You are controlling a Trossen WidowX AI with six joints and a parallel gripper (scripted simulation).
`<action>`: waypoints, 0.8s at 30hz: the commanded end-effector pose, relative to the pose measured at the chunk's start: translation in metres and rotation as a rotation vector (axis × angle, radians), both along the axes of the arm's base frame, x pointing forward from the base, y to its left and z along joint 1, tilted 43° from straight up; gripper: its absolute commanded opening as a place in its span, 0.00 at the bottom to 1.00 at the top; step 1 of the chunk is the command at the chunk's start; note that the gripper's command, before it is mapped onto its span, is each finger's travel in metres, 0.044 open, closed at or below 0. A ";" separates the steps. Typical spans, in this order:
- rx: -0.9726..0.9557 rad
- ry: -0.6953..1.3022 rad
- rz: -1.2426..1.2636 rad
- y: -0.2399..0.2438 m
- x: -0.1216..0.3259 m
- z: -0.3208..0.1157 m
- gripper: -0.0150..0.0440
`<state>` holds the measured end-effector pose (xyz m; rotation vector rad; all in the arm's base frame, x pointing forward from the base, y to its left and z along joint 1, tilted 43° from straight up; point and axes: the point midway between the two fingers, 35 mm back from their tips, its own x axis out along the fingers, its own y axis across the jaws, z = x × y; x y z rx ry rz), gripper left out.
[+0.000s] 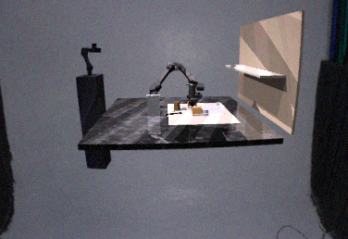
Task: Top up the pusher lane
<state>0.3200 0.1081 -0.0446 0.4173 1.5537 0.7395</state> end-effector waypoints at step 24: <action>0.011 -0.009 0.001 0.001 -0.003 0.001 0.25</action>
